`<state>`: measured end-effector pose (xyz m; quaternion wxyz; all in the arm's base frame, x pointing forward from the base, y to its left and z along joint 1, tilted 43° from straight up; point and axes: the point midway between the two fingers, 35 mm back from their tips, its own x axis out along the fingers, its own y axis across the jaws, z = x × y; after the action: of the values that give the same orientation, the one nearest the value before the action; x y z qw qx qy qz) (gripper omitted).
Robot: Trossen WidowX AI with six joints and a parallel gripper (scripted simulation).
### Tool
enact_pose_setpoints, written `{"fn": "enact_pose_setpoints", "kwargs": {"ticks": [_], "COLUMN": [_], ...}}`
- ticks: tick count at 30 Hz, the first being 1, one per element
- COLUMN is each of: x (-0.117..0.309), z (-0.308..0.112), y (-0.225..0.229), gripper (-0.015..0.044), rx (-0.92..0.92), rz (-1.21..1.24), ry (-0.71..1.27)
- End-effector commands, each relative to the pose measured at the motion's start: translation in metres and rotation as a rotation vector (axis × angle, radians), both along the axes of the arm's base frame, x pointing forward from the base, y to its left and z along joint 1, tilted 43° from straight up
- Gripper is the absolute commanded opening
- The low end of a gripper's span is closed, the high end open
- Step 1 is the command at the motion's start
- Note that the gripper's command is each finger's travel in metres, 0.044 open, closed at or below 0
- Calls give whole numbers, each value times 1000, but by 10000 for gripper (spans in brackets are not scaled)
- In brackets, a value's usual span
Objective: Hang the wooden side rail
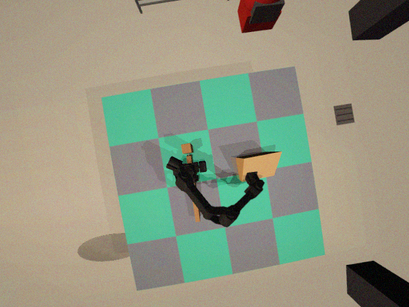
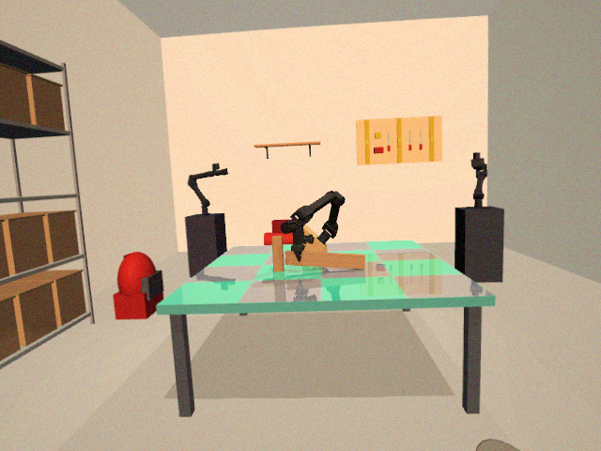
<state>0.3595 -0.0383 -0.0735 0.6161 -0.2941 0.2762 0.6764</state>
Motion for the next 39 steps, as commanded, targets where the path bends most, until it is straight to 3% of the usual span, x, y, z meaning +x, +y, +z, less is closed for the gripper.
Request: {"fn": "enact_pose_setpoints", "kwargs": {"ticks": [1,39], "x": [-1,0], "z": [-2,-2], "y": [-5,-9], "gripper": [0,0], "rx": [-6,-6], "rz": [-6,-6], "ry": [-4,-4]}}
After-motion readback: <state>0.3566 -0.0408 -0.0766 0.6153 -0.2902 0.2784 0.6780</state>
